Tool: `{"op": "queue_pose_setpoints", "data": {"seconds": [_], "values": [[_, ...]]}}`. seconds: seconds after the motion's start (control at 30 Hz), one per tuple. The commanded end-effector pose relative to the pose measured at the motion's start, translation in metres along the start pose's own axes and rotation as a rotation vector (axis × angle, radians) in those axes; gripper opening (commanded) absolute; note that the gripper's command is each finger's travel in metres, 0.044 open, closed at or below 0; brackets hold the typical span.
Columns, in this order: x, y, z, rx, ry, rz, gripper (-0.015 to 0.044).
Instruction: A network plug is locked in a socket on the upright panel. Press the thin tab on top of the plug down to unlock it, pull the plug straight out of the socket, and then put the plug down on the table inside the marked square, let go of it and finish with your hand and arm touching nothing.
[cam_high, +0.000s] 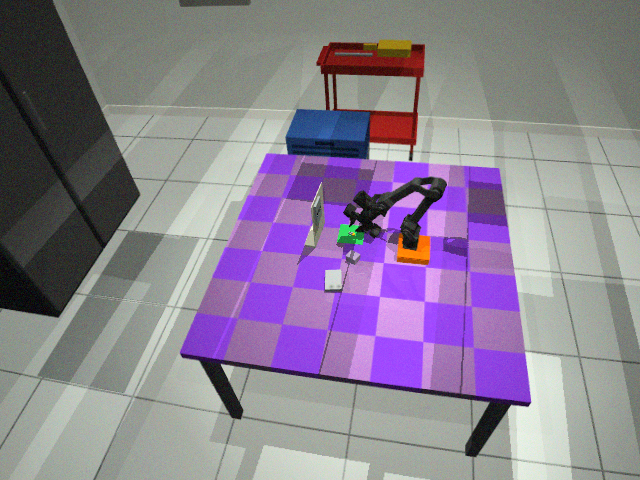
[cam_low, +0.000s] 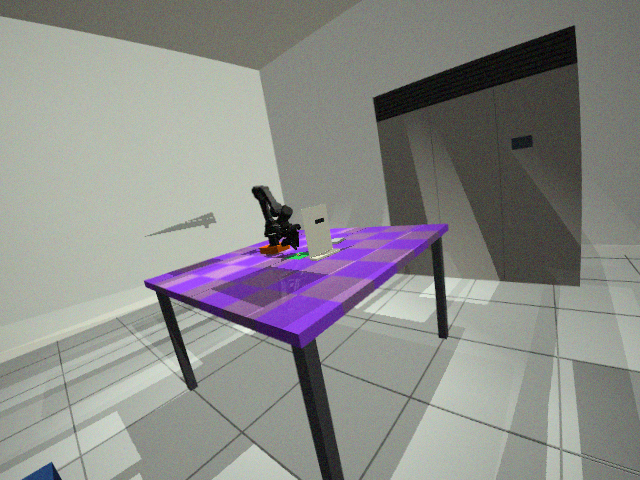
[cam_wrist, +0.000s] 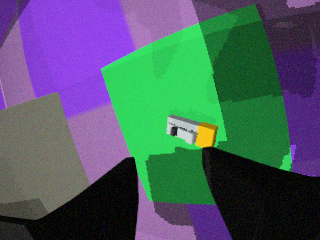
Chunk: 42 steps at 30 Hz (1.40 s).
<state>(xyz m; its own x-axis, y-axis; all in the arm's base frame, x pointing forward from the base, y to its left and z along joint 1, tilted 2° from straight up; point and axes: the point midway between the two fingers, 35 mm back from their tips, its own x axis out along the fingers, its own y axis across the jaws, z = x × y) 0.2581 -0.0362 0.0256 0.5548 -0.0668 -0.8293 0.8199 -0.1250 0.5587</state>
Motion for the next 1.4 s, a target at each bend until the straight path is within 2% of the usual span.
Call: {"op": "queue_pose_setpoints", "data": {"seconds": [0.0,1.37], "values": [[-0.003,0.004,0.0,-0.003,0.001,0.002,0.0156],[-0.06,0.039,0.0,-0.003,0.0,0.001,0.0156]]}}
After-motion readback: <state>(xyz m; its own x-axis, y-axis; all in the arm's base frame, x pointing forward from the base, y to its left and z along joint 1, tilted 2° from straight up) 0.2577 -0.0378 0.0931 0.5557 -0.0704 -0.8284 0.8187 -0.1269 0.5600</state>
